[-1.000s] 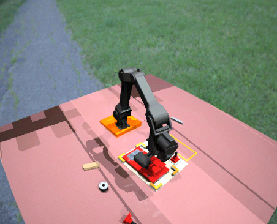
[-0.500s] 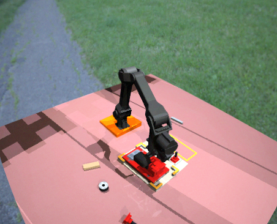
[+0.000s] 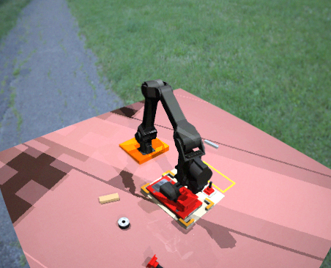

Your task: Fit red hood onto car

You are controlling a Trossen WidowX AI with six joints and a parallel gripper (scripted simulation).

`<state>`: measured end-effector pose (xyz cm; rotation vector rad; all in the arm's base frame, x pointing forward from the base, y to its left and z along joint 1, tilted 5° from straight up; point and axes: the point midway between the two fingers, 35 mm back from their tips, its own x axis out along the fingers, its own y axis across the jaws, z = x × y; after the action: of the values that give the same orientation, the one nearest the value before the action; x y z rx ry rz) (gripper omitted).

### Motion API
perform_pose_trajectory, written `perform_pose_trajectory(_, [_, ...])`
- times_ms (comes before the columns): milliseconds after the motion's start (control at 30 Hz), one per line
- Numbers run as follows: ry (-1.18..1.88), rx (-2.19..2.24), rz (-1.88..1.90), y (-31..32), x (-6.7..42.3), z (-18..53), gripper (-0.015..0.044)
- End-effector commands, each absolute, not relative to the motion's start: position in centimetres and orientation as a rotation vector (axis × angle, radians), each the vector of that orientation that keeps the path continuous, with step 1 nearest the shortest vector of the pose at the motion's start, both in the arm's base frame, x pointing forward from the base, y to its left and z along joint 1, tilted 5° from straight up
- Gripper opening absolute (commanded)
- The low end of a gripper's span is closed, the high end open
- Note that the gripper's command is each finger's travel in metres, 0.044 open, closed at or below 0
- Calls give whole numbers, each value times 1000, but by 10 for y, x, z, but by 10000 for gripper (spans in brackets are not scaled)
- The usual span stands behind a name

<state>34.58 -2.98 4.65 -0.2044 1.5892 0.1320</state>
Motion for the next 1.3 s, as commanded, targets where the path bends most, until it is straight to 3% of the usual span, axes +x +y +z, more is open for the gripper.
perform_pose_trajectory(0, [1600, -205, 133, -30, 345, 36, 0])
perform_pose_trajectory(400, [1593, -201, 133, -30, 348, 37, 0])
perform_pose_trajectory(967, [1595, -201, 134, -30, 347, 37, 440])
perform_pose_trajectory(1267, [1600, -200, 134, -28, 352, 86, 440])
